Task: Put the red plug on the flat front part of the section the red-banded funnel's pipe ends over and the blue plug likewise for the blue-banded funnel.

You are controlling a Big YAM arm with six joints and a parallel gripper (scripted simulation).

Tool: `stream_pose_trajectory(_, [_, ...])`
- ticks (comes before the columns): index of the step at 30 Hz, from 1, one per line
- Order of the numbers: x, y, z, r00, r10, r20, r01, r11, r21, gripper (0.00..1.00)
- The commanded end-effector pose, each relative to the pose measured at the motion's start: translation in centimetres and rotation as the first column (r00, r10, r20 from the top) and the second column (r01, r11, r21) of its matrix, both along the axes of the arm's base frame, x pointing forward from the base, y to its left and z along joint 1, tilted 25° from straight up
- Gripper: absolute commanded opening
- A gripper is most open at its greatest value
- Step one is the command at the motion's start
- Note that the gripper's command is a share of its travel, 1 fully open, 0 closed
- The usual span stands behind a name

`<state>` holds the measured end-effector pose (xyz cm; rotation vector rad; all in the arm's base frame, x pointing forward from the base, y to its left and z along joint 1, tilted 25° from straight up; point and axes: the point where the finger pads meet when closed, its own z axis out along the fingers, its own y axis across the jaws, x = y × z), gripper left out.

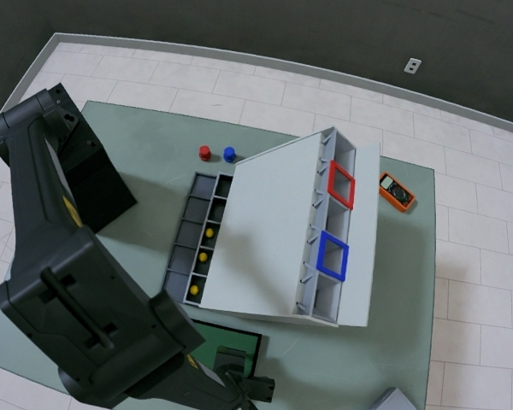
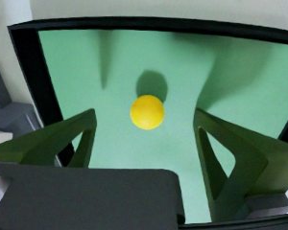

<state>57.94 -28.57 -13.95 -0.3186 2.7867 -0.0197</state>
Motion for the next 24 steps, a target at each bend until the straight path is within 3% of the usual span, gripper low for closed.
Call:
stream_pose_trajectory(1, [1.31, -0.13, 0.09, 1.0, 0.0, 0.019, 0.0, 1.0, -0.009, 0.8])
stream_pose_trajectory(12, [1.45, -0.11, 0.27, 1.0, 0.0, 0.02, 0.0, 1.0, -0.01, 0.8])
stream_pose_trajectory(13, [0.72, -0.39, 0.92, 1.0, 0.0, 0.019, 0.001, 1.0, -0.009, 0.0])
stream_pose_trajectory(24, [0.72, -0.39, 0.92, 1.0, 0.0, 0.019, 0.001, 1.0, -0.009, 0.0])
